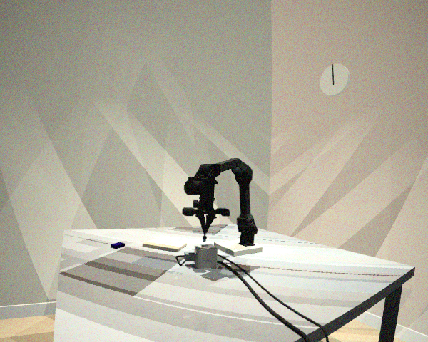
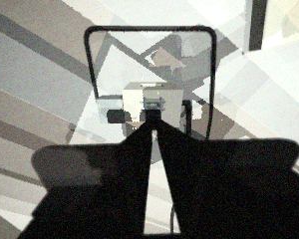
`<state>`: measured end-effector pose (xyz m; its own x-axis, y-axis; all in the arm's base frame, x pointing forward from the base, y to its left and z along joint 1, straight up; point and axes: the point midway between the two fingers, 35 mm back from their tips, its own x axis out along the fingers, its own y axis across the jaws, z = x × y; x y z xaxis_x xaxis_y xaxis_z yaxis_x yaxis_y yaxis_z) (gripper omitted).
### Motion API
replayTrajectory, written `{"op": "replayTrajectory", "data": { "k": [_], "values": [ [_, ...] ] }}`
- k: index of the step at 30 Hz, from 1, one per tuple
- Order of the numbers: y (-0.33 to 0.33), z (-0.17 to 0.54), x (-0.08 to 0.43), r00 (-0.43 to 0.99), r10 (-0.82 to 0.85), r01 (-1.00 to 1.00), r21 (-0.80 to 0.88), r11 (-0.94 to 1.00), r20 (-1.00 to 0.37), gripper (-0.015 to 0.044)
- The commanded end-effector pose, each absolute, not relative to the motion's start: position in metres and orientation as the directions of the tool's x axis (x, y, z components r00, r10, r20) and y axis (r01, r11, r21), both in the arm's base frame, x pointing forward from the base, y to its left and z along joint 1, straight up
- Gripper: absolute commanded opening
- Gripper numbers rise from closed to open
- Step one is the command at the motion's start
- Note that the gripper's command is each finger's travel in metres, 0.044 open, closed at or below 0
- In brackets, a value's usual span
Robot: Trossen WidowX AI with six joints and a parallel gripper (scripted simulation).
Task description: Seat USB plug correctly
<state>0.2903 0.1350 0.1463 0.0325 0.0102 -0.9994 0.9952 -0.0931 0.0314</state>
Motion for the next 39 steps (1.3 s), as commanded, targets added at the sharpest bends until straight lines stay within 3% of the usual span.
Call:
{"op": "replayTrajectory", "data": {
  "k": [1, 39],
  "values": [
    [0.135, 0.1448, 0.2898, 0.03, 0.009, 0.995, 0.029, -0.1, -1.0, 0.0],
    [0.1356, 0.1402, 0.2896, 0.03, 0.009, 0.993, 0.029, -0.113, -1.0, 0.0]
  ]
}}
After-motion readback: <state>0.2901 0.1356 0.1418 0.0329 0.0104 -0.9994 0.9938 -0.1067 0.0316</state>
